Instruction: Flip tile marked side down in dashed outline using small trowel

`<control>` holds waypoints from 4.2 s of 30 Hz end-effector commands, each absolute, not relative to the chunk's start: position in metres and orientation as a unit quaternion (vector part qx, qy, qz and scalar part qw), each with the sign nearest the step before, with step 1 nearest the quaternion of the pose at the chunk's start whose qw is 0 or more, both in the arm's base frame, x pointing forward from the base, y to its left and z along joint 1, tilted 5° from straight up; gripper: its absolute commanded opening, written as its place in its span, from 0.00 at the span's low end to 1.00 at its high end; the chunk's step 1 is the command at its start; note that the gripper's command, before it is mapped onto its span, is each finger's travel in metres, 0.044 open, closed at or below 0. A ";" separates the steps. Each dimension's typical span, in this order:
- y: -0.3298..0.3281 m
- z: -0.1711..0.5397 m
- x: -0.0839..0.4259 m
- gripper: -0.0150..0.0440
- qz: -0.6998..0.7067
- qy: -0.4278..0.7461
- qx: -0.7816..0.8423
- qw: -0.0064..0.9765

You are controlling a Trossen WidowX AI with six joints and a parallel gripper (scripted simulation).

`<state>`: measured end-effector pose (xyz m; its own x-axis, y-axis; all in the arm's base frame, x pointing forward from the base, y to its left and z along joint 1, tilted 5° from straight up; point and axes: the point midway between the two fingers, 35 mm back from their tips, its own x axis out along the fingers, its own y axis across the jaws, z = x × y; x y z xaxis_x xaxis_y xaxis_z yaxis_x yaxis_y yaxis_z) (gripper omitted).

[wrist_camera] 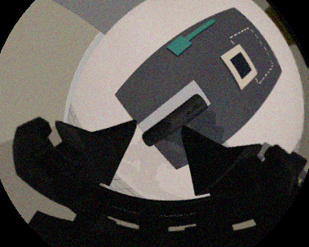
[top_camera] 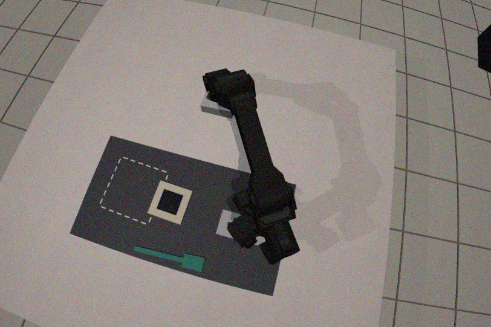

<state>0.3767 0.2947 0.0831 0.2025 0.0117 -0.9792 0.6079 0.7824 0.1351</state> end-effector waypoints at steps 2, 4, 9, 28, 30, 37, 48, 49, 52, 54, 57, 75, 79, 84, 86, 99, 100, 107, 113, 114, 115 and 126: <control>0.295 0.080 0.376 0.76 -0.153 0.597 0.207 0.759; 0.295 0.079 0.376 0.76 -0.130 0.596 0.184 0.771; 0.296 0.077 0.375 0.76 -0.075 0.588 0.124 0.796; 0.300 0.069 0.366 0.76 0.112 0.511 -0.117 0.844; 0.299 0.068 0.364 0.76 0.128 0.500 -0.143 0.845; 0.296 0.067 0.360 0.76 0.181 0.454 -0.240 0.839; 0.287 0.061 0.351 0.76 0.241 0.377 -0.394 0.803; 0.286 0.060 0.350 0.76 0.246 0.370 -0.408 0.798; 0.283 0.058 0.347 0.76 0.257 0.348 -0.448 0.782; 0.280 0.057 0.346 0.76 0.264 0.333 -0.476 0.770; 0.277 0.055 0.343 0.76 0.273 0.311 -0.517 0.749; 0.256 0.048 0.327 0.76 0.294 0.212 -0.686 0.630; 0.256 0.046 0.330 0.76 0.294 0.212 -0.686 0.630; 0.257 0.041 0.336 0.76 0.294 0.212 -0.686 0.630; 0.258 0.039 0.338 0.76 0.294 0.212 -0.686 0.630; 0.260 0.026 0.354 0.76 0.294 0.212 -0.686 0.631; 0.260 0.025 0.355 0.76 0.294 0.212 -0.686 0.631; 0.261 0.018 0.363 0.76 0.293 0.211 -0.687 0.631; 0.261 0.011 0.370 0.76 0.293 0.211 -0.687 0.631; 0.261 0.010 0.371 0.76 0.293 0.211 -0.687 0.631; 0.261 0.010 0.372 0.76 0.293 0.211 -0.687 0.631; 0.261 0.009 0.372 0.48 0.293 0.211 -0.687 0.631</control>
